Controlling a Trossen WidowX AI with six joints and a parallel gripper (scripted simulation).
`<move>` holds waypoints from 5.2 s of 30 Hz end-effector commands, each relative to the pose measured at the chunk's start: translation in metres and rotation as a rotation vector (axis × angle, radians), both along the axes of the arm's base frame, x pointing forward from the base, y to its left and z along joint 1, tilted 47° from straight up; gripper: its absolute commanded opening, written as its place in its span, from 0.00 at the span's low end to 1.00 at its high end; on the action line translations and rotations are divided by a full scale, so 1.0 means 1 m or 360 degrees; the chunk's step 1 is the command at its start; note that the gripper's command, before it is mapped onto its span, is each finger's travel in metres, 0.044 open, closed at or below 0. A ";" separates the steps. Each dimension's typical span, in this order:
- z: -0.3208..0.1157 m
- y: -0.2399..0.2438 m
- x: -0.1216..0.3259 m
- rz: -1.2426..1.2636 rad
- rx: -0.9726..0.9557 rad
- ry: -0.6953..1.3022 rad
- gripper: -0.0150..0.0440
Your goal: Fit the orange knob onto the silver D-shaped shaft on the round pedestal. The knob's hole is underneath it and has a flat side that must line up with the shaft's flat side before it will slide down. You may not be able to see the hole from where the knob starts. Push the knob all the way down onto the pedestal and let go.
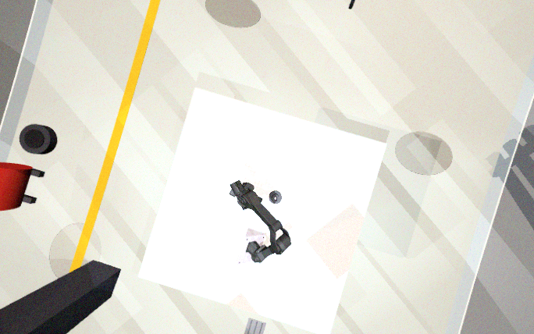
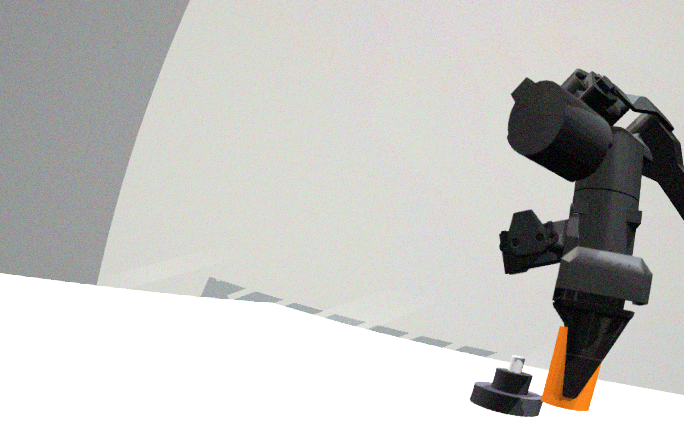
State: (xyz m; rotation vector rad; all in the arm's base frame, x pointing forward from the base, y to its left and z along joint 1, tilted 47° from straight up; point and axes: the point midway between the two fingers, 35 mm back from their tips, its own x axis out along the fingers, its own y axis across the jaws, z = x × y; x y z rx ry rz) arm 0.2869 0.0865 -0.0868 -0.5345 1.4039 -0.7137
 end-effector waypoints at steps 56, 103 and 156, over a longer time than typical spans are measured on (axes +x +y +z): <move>0.108 0.004 0.027 0.0007 0.0039 -0.0019 0.25; 0.137 -0.107 0.031 -0.0013 -0.0005 -0.0033 0.25; 0.140 -0.103 0.032 0.0206 -0.0012 0.0198 0.25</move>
